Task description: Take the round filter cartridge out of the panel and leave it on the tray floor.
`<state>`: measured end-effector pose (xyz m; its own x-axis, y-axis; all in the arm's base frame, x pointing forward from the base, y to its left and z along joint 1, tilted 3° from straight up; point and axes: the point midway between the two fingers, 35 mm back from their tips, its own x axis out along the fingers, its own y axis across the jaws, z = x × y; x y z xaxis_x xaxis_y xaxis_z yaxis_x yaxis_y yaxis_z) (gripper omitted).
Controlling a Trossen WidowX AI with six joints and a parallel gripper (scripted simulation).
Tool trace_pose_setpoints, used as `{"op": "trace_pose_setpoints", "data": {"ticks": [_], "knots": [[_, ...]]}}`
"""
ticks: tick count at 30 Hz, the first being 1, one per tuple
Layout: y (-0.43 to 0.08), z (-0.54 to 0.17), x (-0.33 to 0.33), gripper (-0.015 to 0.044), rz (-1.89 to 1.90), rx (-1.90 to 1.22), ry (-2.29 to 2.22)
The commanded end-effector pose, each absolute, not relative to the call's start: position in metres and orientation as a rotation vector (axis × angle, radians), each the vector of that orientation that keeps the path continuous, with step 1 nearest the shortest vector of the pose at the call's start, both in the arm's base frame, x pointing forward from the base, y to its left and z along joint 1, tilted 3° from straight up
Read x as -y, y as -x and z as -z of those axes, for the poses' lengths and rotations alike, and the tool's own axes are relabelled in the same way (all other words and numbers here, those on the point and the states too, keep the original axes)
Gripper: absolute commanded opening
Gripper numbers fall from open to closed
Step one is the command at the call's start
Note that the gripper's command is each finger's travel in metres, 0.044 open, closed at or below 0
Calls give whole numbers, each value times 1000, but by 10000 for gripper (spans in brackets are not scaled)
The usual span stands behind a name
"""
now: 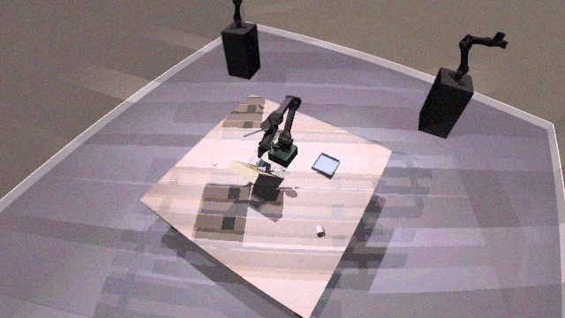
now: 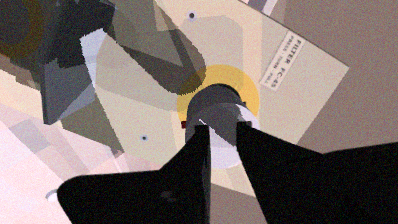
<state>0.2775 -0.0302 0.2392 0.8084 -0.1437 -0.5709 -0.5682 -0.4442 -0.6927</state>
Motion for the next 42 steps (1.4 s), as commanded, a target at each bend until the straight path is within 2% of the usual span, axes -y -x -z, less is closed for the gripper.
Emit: {"op": "trace_pose_setpoints", "data": {"ticks": [1, 12, 36, 39, 42], "knots": [[-278, -245, 31, 0, -519, -525, 2000], [-277, -243, 31, 0, -519, -525, 2000], [-243, -175, 28, 0, -522, -526, 2000], [-246, -179, 28, 79, -541, -530, 2001], [-246, -179, 28, 91, -541, -530, 2001]]}}
